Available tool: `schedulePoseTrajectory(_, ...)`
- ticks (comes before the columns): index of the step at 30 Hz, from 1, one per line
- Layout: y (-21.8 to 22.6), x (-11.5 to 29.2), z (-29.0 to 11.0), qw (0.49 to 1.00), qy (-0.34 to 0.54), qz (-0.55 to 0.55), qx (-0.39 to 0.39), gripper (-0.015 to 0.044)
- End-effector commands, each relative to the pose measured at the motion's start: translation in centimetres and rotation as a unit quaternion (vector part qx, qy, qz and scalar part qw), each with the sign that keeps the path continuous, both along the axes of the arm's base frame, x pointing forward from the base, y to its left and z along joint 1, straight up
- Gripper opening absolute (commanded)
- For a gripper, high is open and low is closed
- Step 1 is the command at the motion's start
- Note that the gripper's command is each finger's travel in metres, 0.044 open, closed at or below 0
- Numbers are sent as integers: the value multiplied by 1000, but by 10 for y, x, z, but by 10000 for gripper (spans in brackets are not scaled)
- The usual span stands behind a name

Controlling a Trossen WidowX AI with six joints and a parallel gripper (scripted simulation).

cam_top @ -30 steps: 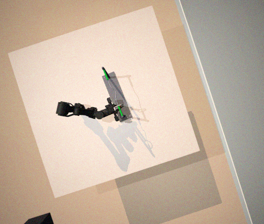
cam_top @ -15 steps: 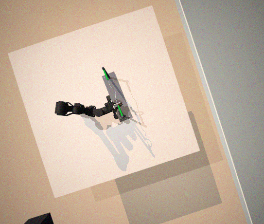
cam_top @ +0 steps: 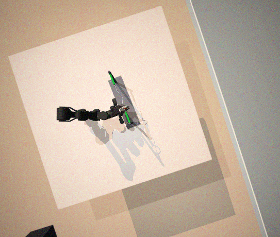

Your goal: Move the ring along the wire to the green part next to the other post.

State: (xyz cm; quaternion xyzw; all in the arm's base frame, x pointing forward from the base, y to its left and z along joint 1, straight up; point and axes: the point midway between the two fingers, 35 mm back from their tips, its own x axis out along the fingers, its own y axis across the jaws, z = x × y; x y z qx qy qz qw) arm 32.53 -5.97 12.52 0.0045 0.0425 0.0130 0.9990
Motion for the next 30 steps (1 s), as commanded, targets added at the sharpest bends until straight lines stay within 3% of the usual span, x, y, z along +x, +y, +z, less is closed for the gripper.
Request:
schedulePoseTrajectory(1,5,0,2,1000,-2,-9,3,-150)
schedulePoseTrajectory(16,12,0,3,998,0,-54,-26,-150)
schedulePoseTrajectory(30,3,-2,5,988,6,-110,-112,-150)
